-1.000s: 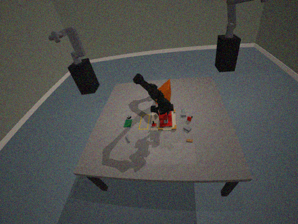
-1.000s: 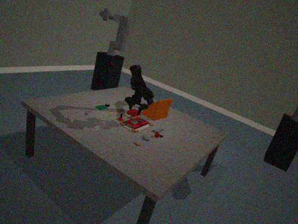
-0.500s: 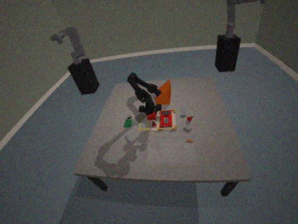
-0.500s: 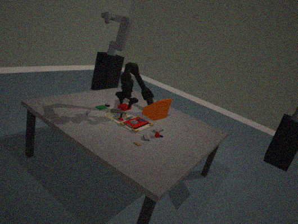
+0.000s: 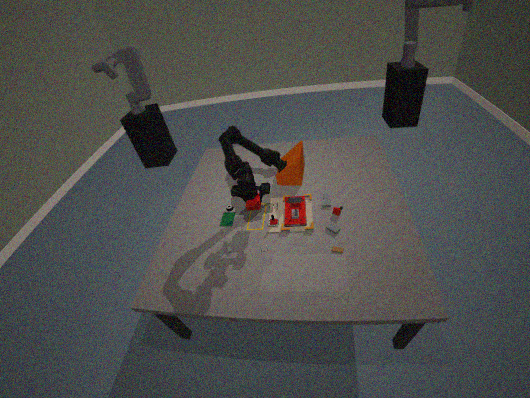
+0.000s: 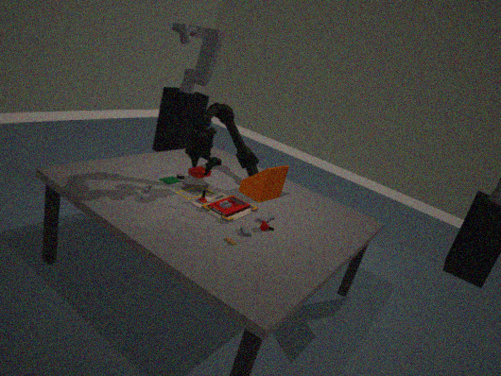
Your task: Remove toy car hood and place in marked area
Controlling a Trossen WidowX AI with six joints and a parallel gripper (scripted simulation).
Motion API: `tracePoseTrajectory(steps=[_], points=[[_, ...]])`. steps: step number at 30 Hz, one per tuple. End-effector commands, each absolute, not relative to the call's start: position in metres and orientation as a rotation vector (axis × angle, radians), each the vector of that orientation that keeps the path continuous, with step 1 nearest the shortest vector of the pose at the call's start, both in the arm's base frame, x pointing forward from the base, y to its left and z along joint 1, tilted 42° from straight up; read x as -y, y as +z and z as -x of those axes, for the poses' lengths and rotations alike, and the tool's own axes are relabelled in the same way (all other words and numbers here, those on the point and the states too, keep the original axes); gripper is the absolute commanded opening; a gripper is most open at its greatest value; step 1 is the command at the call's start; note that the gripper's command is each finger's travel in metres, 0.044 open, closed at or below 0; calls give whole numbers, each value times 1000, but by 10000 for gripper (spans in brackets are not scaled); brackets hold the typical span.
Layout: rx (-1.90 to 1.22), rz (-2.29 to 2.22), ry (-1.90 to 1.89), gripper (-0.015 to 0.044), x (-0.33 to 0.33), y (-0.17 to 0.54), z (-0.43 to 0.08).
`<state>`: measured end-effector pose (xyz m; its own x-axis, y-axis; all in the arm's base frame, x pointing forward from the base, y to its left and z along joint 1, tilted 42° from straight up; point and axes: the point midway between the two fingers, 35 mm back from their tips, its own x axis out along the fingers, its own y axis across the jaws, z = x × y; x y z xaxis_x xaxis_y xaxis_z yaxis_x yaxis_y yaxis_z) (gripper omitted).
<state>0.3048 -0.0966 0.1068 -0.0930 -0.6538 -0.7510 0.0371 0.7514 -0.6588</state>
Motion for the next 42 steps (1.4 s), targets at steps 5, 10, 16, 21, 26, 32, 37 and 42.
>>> tracePoseTrajectory(steps=[5,10,16,21,26,32,37,42], points=[[-1576,523,-617,0,101,109,-300],[-1576,523,-617,0,104,105,-300],[-1576,523,-616,0,108,101,-301],[-1576,523,-616,0,111,97,-300],[-1576,522,-616,0,114,94,-300],[-1576,522,-616,0,118,89,-300],[-1576,522,-616,0,121,86,-300],[-1576,522,-616,0,124,82,-299]])
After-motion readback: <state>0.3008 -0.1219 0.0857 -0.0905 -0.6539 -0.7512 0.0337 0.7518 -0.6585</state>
